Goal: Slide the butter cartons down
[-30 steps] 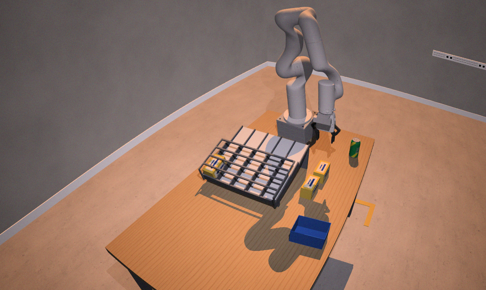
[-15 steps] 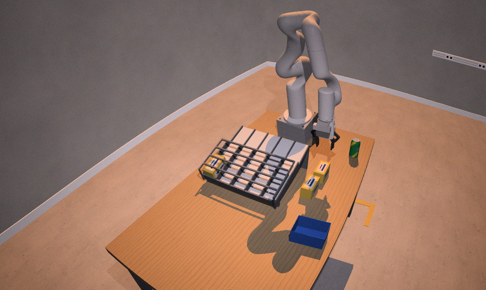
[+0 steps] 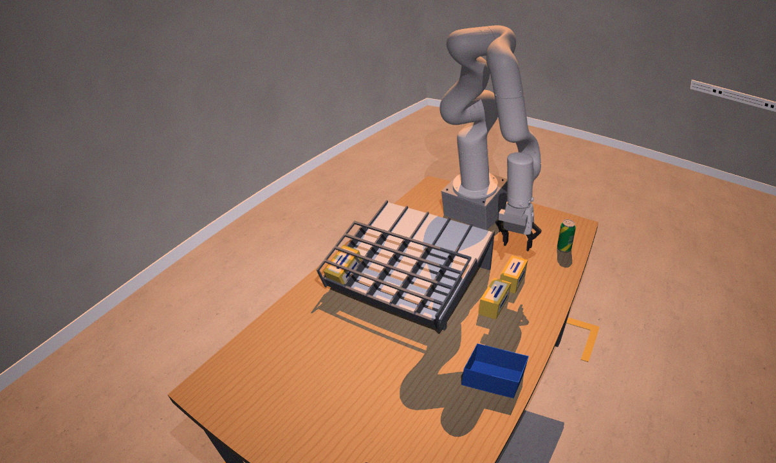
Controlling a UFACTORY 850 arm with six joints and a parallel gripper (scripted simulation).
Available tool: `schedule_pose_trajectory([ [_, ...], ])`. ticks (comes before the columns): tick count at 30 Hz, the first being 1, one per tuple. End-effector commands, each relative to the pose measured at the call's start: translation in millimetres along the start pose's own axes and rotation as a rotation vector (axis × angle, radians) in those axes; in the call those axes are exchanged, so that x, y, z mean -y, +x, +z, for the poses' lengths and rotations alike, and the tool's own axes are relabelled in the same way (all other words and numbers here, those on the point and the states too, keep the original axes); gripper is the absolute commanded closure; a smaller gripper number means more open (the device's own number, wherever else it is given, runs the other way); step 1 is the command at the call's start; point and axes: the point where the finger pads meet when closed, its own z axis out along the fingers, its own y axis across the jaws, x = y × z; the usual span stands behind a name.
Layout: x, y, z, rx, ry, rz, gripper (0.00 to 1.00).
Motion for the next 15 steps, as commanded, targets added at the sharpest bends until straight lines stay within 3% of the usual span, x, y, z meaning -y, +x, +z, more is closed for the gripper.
schedule_pose_trajectory([
  [1,1.2,1.6,5.3,-0.012,-0.004,0.002,0.1],
  [12,1.5,4.5,49.2,-0.03,-0.022,0.007,0.1],
  [14,1.5,4.5,49.2,-0.03,-0.022,0.007,0.1],
  [15,1.0,3.1,37.1,0.01,-0.02,0.005,0.1],
])
